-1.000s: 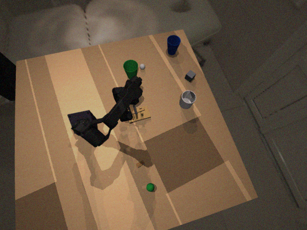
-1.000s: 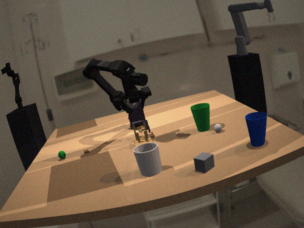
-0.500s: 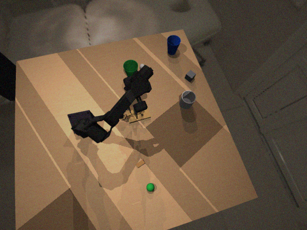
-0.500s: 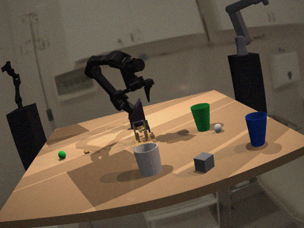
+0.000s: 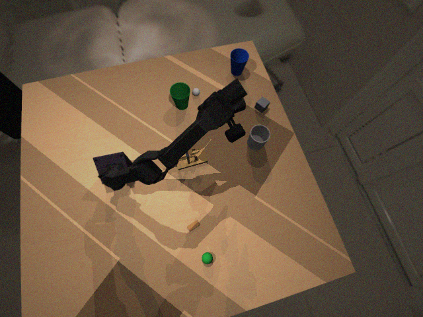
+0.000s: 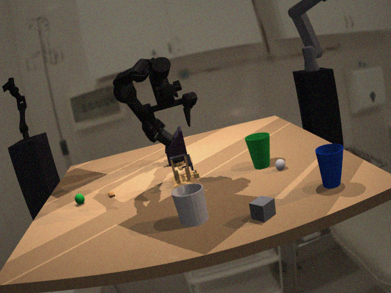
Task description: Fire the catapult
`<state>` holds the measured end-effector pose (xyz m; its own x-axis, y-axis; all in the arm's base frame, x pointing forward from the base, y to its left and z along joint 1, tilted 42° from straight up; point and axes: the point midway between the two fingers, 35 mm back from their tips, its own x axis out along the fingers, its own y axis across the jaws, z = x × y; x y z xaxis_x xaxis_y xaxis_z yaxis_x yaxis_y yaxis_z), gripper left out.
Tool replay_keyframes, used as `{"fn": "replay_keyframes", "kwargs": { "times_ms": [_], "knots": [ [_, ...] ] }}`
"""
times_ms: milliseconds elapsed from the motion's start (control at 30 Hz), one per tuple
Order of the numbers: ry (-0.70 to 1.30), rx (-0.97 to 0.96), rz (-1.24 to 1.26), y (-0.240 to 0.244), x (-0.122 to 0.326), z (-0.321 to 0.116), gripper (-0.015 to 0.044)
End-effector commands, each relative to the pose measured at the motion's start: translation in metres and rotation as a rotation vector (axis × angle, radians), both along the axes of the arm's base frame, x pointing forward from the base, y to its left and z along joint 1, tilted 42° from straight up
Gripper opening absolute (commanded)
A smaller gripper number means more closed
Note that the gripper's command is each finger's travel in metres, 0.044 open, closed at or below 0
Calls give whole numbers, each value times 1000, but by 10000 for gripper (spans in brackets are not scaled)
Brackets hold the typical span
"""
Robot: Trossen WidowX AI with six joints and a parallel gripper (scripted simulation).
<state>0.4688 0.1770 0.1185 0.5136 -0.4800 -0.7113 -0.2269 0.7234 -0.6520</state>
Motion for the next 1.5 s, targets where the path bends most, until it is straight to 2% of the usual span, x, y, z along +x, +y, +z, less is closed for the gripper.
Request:
{"fn": "replay_keyframes", "kwargs": {
  "times_ms": [0, 133, 767, 1300, 1333, 1467],
  "knots": [
    [-109, -36, 39, 2, 37, 27, 440],
    [-175, -65, 56, 1, 58, 44, 440],
    [-175, -65, 56, 1, 58, 44, 440],
    [-175, -65, 56, 1, 58, 44, 20],
    [-175, -65, 56, 1, 58, 44, 0],
    [-175, -65, 56, 1, 58, 44, 0]
  ]
}}
